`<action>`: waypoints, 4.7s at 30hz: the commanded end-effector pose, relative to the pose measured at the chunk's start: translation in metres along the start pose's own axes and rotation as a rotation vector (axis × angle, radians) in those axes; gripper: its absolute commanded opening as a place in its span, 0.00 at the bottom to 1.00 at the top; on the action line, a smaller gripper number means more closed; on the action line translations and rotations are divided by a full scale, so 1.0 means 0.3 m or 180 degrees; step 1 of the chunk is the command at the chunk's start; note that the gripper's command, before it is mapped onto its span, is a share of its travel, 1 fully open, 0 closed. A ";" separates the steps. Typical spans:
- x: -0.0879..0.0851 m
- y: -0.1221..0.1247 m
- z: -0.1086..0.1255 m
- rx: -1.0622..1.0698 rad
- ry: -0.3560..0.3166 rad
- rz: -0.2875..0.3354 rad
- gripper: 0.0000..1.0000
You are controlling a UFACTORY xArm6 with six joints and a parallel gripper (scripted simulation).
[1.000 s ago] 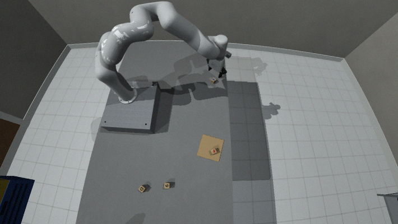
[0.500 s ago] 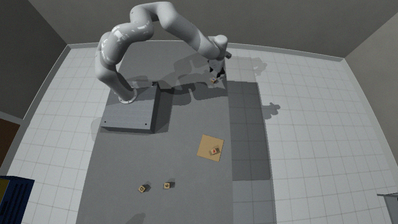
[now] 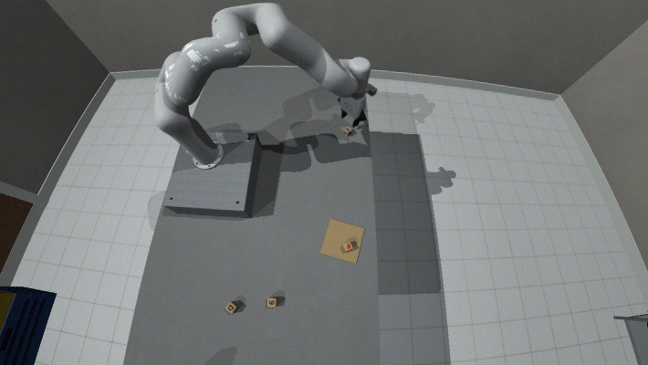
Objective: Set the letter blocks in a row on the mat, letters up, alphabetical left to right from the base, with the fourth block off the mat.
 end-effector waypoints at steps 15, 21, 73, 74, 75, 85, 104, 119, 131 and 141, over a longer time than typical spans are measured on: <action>0.042 0.002 -0.004 0.0001 0.0011 0.0011 0.69; 0.073 0.002 -0.004 0.0001 0.0011 0.0011 0.69; 0.178 0.001 -0.005 0.0001 0.0011 0.0010 0.69; 0.183 0.001 -0.005 0.0001 0.0011 0.0010 0.69; 0.188 0.001 -0.005 0.0001 0.0011 0.0010 0.69; 0.244 0.001 -0.005 0.0001 0.0011 0.0010 0.69; 0.281 0.001 -0.005 0.0001 0.0011 0.0010 0.69; 0.281 0.001 -0.005 0.0001 0.0011 0.0010 0.69; 0.281 0.001 -0.005 0.0001 0.0011 0.0010 0.69; 0.281 0.001 -0.005 0.0001 0.0011 0.0010 0.48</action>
Point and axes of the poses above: the point where the finger pads meet when closed, its own x axis out along the fingers, its own y axis across the jaws, z = x × y, the point moved 9 cm from there along -x, back along the fingers, and after that the axes turned 15 degrees about -x, right-handed, at the moved point
